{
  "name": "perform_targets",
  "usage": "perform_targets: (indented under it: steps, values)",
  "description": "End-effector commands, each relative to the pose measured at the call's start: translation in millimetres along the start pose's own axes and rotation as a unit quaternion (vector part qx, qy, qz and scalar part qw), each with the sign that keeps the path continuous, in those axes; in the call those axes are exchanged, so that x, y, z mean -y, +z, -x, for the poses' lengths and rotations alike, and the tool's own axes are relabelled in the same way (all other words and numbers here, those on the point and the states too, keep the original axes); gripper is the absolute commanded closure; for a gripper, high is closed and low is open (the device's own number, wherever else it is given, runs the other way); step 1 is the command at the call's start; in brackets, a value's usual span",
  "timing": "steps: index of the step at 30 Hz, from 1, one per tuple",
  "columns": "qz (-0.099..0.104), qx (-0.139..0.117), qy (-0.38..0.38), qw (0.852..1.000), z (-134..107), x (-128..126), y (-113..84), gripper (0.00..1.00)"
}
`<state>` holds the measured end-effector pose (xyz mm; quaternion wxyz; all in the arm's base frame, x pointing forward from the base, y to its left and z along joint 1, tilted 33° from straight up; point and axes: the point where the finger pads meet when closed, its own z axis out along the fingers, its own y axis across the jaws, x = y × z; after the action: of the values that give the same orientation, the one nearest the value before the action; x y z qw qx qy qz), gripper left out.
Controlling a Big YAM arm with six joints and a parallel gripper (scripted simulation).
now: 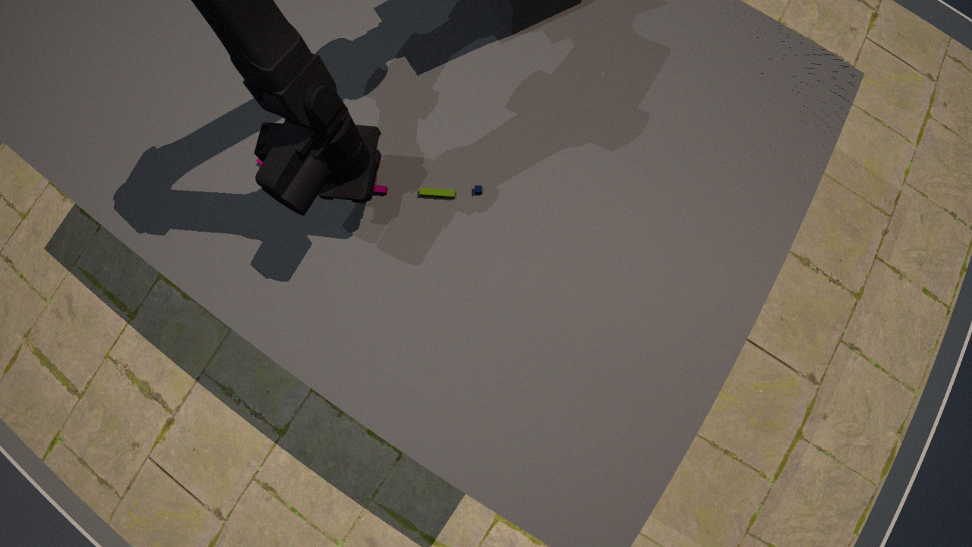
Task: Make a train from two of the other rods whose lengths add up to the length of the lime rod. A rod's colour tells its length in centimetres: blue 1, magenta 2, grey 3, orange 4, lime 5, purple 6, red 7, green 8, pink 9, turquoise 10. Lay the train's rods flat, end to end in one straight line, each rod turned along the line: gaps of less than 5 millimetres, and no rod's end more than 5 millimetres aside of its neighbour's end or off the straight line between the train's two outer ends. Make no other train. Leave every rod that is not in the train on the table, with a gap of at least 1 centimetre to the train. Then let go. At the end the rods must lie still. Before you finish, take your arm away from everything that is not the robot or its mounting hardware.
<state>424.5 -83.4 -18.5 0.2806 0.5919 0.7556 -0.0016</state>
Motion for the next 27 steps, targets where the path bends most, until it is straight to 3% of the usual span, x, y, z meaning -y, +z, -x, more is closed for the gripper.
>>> perform_targets:
  steps: [1,27]
  values:
    - [0.001,0.002,0.0,1.0,4.7,-2.7,3.9,0.97]
    - [0.005,0.004,0.002,1.0,6.6,-4.7,1.8,0.97]
